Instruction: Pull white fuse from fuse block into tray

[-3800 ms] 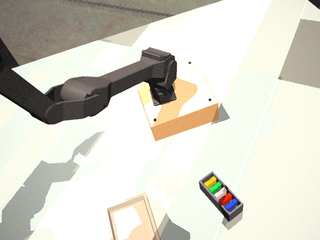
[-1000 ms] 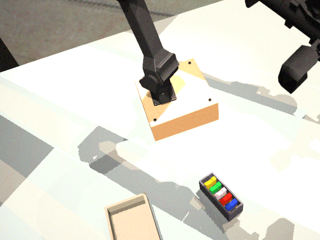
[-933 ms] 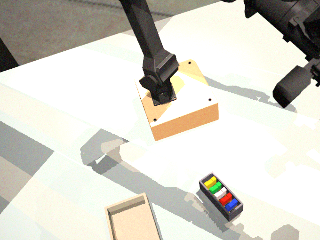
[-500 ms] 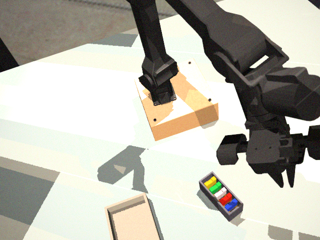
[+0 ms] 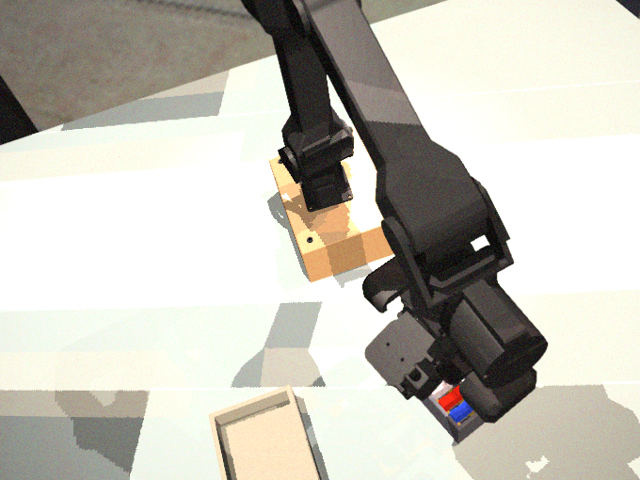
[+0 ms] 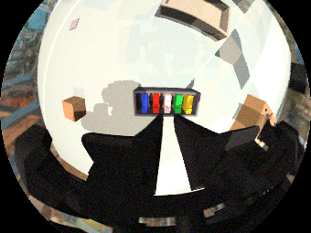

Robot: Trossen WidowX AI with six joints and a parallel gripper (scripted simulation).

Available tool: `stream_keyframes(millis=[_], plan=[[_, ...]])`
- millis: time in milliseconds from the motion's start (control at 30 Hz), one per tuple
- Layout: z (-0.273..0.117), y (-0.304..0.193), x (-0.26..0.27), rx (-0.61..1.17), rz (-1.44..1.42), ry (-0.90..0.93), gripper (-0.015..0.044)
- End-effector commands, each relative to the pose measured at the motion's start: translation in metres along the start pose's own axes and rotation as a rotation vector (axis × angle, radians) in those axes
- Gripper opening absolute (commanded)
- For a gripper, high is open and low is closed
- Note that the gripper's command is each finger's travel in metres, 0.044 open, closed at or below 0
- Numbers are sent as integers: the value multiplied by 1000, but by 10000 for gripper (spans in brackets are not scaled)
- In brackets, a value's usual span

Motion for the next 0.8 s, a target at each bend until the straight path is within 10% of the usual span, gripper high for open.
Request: stream_keyframes(millis=[0, 767], plan=[[3, 0, -2, 10, 14, -12, 62], [25, 2, -2, 9, 14, -12, 62]])
Point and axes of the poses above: the point midway between the two fingers, 35 mm back from their tips, its own z axis out along the fingers, its own x axis across the jaws, y = z × x, the point moved 9 cm from there along -z, back along the fingers, and after that the axes turned 13 degrees about -z, right-handed, at the moved point
